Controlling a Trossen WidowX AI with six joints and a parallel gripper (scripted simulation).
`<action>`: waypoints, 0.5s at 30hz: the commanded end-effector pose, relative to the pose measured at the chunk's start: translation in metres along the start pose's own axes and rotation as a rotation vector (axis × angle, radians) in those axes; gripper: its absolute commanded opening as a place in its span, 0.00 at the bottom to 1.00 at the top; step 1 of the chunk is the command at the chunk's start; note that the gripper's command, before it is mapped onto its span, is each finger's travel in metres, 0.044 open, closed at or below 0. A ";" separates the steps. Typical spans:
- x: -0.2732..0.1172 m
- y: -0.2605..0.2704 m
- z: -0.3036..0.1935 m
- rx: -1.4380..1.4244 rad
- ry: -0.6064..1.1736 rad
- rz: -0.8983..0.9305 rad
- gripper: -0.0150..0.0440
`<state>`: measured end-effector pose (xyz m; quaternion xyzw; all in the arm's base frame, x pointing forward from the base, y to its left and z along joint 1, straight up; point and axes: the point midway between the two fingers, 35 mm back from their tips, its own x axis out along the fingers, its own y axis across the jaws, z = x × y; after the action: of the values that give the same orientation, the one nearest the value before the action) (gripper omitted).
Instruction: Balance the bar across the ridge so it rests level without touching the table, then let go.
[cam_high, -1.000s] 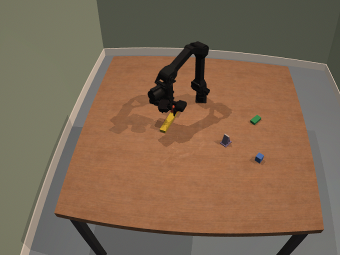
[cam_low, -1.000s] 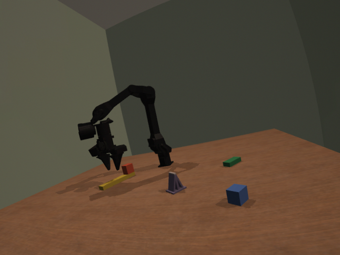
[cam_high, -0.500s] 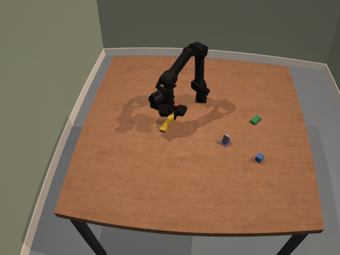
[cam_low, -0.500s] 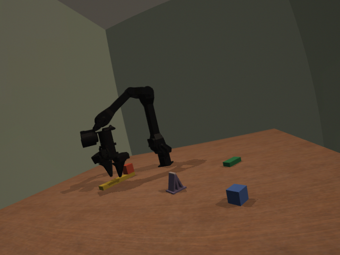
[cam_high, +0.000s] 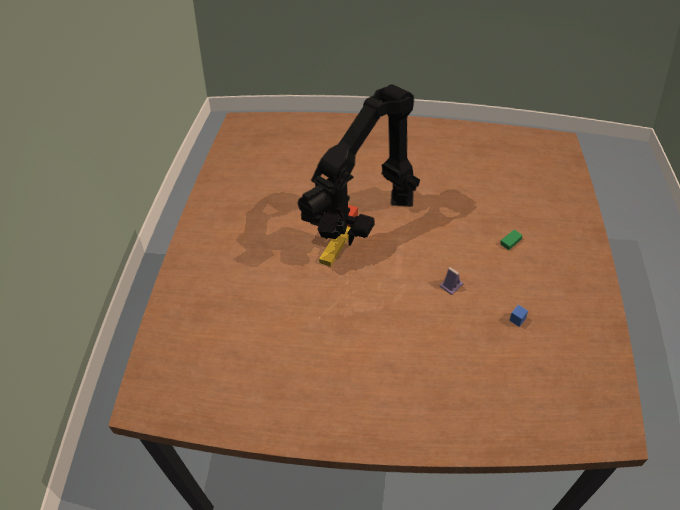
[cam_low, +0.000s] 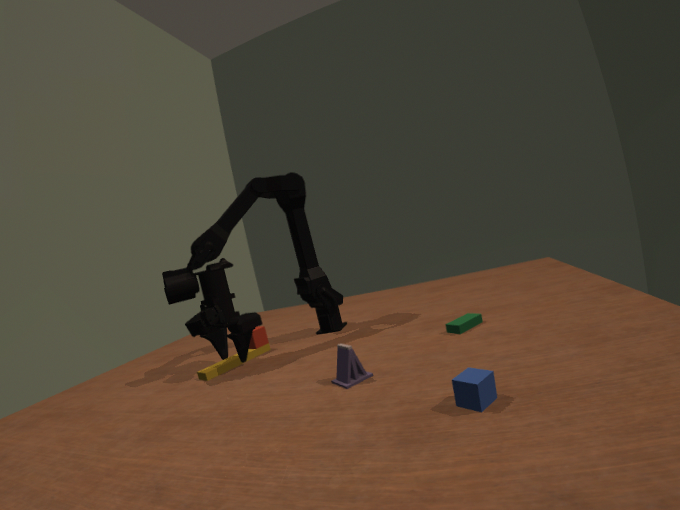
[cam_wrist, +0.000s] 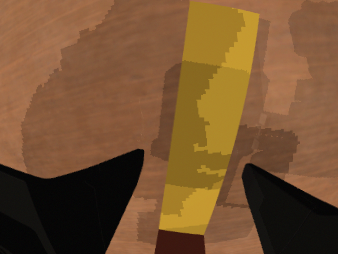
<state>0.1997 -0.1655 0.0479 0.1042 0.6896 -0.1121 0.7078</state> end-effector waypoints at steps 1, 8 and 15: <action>0.001 0.000 -0.001 0.006 0.003 -0.003 0.79; 0.001 0.000 -0.001 0.006 0.003 -0.003 0.79; 0.001 0.000 -0.001 0.000 0.002 0.001 0.51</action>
<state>0.1991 -0.1651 0.0471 0.1045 0.6904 -0.1117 0.7070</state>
